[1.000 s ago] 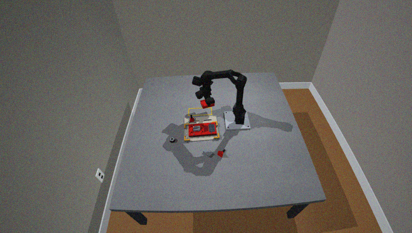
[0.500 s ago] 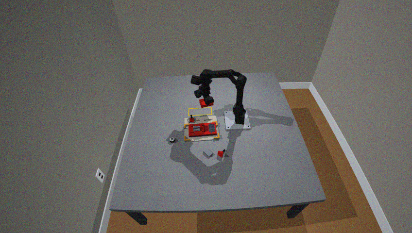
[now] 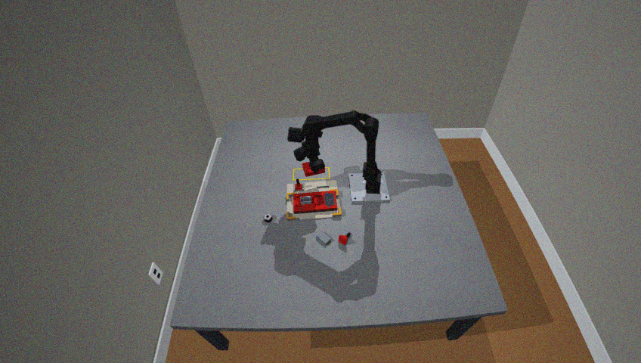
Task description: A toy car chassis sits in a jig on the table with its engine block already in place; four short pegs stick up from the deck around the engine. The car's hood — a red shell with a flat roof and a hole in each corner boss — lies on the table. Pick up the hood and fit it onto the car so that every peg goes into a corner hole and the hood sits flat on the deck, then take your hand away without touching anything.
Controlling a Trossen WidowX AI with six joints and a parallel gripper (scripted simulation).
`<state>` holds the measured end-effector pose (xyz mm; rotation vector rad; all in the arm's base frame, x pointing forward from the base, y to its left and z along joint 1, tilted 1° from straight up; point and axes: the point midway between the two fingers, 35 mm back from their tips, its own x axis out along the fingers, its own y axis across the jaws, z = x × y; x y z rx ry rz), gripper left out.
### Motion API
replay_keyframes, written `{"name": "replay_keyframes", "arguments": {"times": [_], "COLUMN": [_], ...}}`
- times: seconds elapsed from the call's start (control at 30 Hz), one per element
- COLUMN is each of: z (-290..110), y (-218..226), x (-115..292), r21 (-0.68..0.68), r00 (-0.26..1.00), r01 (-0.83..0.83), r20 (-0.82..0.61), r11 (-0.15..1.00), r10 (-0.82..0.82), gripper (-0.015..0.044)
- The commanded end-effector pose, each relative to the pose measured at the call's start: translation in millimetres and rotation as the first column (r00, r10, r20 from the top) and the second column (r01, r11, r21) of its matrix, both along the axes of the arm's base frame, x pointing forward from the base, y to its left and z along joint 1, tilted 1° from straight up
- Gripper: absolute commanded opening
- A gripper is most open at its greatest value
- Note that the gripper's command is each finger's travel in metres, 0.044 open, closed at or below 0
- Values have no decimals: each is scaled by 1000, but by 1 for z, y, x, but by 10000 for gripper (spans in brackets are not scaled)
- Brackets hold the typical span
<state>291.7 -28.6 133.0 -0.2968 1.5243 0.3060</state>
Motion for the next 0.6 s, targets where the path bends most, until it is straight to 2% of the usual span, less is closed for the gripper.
{"name": "replay_keyframes", "arguments": {"times": [0.0,0.57], "z": [0,3], "y": [16,95], "x": [6,22], "r21": [8,8], "r00": [1000,990], "r01": [16,138], "r20": [0,-8], "r11": [1000,990], "r10": [-16,-138], "gripper": [0,0]}}
